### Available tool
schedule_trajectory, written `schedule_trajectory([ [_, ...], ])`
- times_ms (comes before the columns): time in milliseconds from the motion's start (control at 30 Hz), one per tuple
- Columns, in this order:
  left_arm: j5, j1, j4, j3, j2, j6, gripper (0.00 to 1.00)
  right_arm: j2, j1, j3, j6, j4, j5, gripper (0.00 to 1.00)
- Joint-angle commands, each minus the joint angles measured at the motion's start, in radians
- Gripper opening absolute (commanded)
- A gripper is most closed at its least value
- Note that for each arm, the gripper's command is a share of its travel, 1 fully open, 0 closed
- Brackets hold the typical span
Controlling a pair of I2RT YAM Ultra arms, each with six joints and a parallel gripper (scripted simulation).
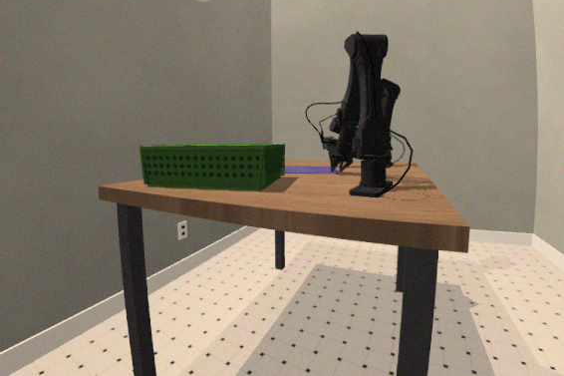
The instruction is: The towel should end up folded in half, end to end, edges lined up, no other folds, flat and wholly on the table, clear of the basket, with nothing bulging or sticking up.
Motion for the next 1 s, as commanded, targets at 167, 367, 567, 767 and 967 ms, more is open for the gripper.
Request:
schedule_trajectory([
  [167,-0.016,-0.012,0.084,-0.028,0.034,0.005,0.34,0.041,-0.019,-0.013,-0.010,0.100,0.016,0.34],
  [367,0.000,0.002,0.097,-0.014,0.020,0.009,0.34,0.048,-0.023,-0.021,-0.015,0.109,0.010,0.34],
  [567,0.005,-0.002,0.105,-0.015,0.043,-0.005,0.34,0.047,-0.026,-0.037,-0.021,0.134,0.020,0.34],
  [767,0.005,-0.002,0.096,-0.015,0.043,-0.005,0.34,0.047,-0.026,-0.038,-0.020,0.135,0.016,0.34],
  [967,0.005,-0.002,0.096,-0.015,0.043,-0.005,0.34,0.047,-0.026,-0.038,-0.020,0.135,0.015,0.34],
])
